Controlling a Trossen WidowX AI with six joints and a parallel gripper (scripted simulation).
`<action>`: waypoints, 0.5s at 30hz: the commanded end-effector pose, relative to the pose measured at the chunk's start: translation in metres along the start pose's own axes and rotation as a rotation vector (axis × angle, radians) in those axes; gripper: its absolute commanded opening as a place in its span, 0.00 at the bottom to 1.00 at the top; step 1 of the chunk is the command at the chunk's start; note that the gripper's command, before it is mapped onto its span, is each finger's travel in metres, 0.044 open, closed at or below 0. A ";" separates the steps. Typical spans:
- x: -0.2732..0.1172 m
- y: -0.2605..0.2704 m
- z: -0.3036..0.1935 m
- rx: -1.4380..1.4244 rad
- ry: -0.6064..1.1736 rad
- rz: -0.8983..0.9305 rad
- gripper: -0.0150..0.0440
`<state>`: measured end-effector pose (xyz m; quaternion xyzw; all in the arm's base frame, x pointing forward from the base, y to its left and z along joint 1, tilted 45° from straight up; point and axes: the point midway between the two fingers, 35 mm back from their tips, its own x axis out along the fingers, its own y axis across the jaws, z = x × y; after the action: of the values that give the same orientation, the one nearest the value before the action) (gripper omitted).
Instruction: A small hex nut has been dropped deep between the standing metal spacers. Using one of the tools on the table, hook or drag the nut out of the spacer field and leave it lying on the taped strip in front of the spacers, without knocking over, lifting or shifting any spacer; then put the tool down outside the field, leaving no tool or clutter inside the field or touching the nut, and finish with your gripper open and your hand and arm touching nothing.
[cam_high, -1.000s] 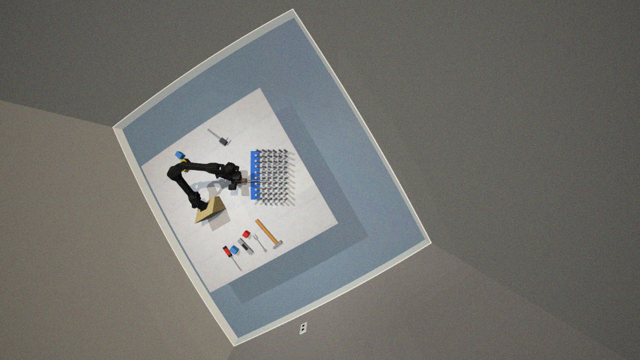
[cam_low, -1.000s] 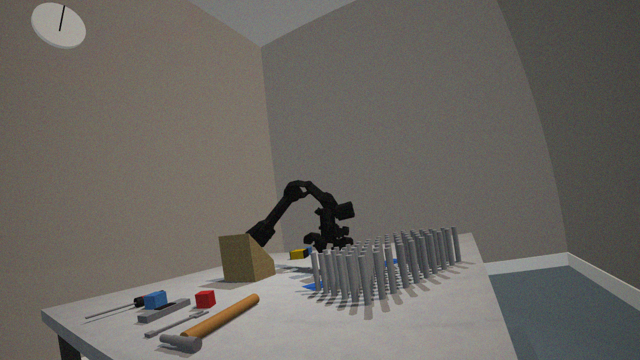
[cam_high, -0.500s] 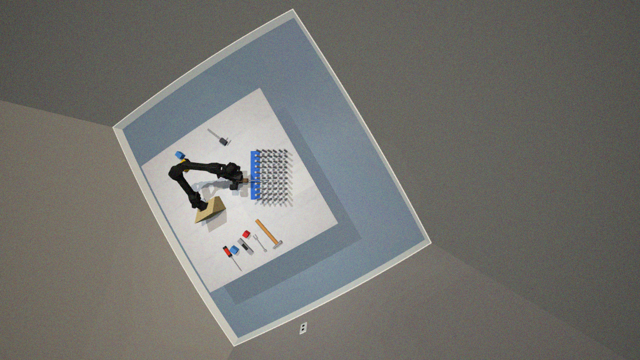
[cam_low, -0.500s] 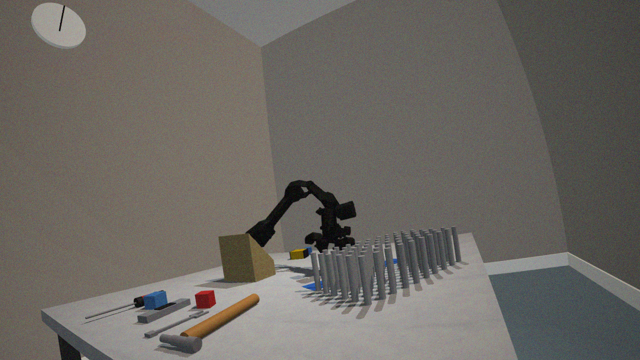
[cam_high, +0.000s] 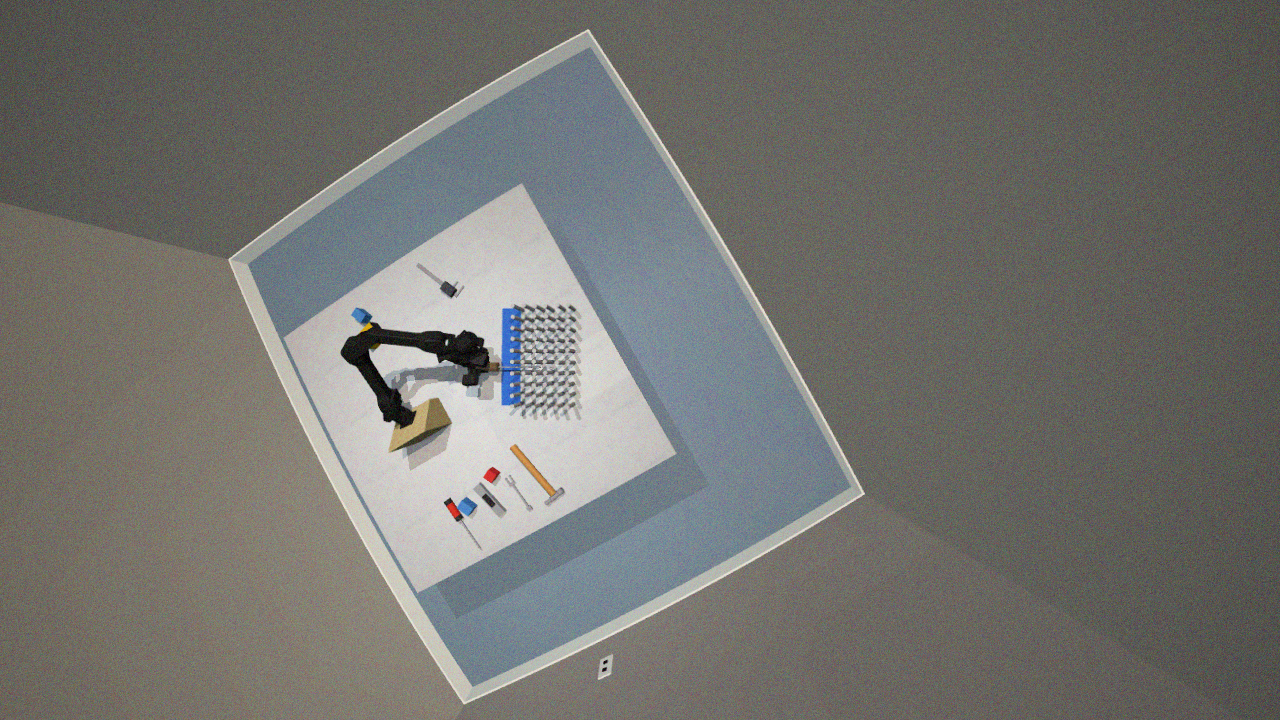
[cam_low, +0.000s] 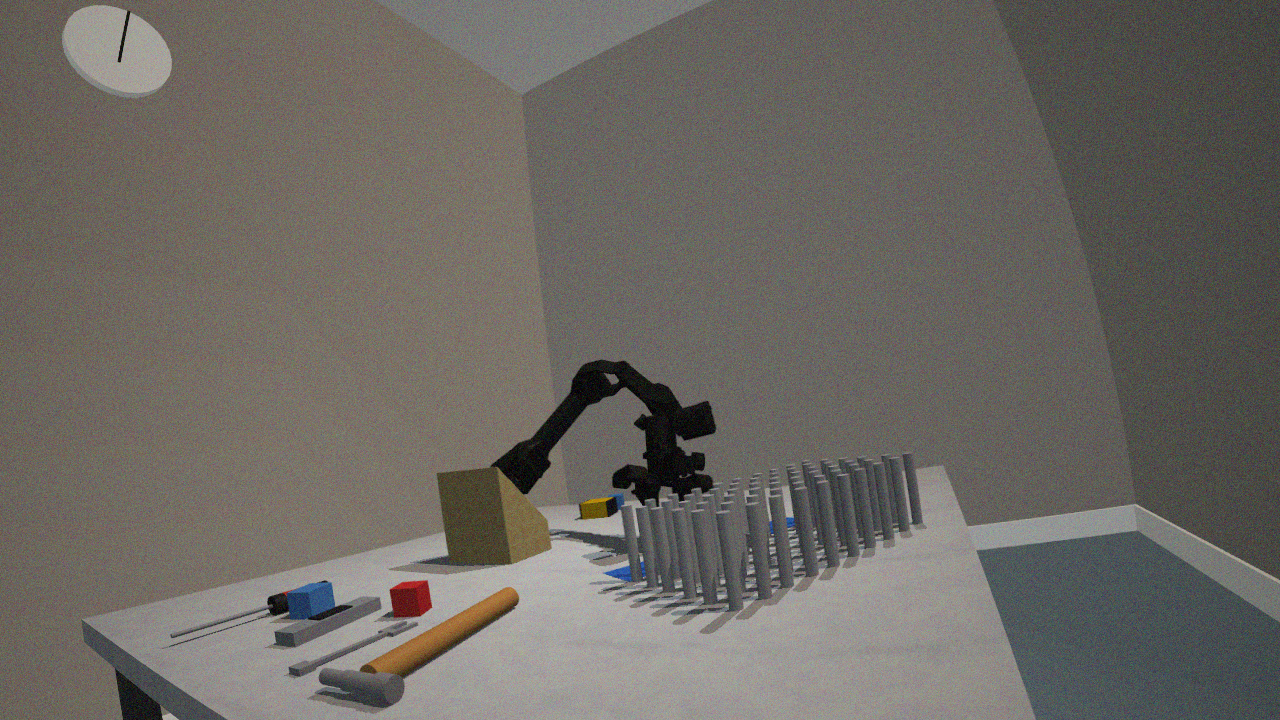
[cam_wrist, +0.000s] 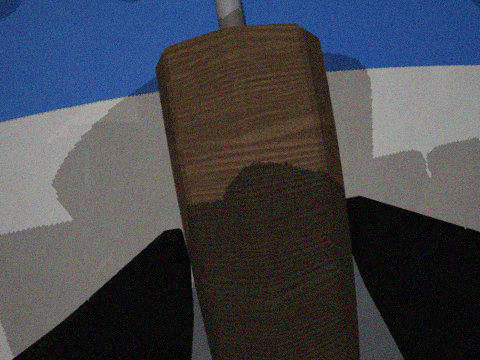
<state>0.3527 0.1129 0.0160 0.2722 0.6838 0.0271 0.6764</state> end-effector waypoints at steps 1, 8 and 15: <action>0.000 0.001 0.004 -0.005 -0.003 0.002 0.25; 0.001 0.001 0.008 -0.005 -0.004 0.002 0.25; 0.002 0.001 0.012 -0.005 -0.004 0.002 0.25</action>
<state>0.3616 0.1109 0.0129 0.2723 0.6836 0.0271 0.6766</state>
